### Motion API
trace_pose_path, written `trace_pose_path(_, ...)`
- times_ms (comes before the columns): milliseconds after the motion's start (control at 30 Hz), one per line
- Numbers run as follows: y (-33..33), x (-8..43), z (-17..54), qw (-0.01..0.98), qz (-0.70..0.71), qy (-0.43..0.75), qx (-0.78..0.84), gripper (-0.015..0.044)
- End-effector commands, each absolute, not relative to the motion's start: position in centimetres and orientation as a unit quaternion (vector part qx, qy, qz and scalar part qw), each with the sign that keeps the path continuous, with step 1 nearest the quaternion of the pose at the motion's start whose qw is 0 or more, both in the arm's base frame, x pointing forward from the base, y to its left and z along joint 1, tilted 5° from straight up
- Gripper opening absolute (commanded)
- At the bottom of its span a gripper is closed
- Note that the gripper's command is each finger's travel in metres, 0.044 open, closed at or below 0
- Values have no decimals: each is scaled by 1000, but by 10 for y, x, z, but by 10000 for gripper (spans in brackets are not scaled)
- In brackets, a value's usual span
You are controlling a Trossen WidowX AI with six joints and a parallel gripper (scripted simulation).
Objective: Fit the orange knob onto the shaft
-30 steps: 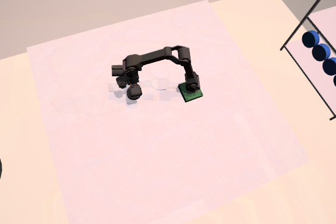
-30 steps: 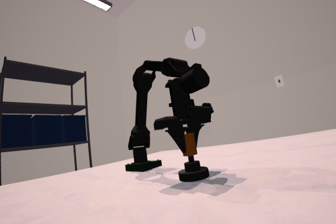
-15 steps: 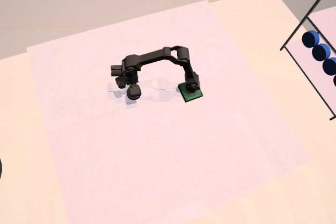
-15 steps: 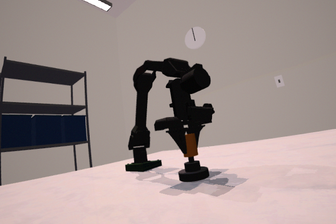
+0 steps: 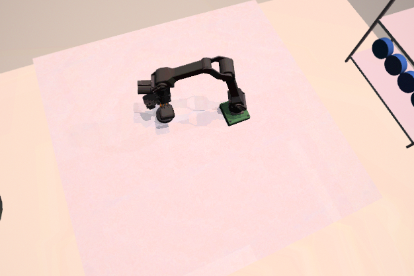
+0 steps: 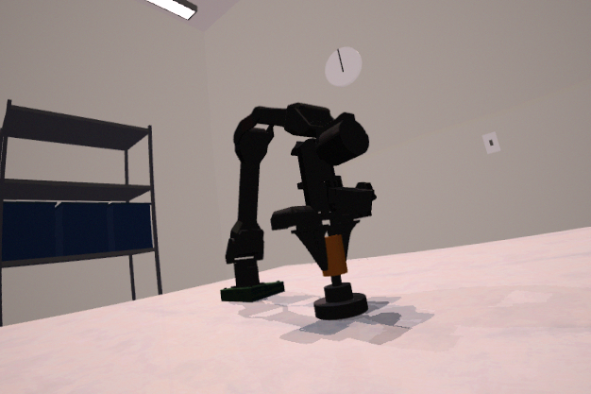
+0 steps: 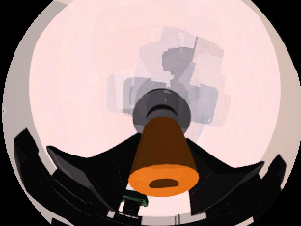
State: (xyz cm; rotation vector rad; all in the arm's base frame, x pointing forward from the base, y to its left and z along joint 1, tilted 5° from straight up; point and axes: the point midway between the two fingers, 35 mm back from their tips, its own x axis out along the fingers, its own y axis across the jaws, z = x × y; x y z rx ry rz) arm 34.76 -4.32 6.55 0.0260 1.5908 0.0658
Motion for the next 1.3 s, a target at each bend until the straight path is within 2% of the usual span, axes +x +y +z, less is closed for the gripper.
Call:
trace_pose_path(0,-44,346,68,698,27,715,12,0)
trace_pose_path(367,-44,349,68,693,-48,714,85,0)
trace_pose_path(1267,-43,346,64,693,-48,714,85,0)
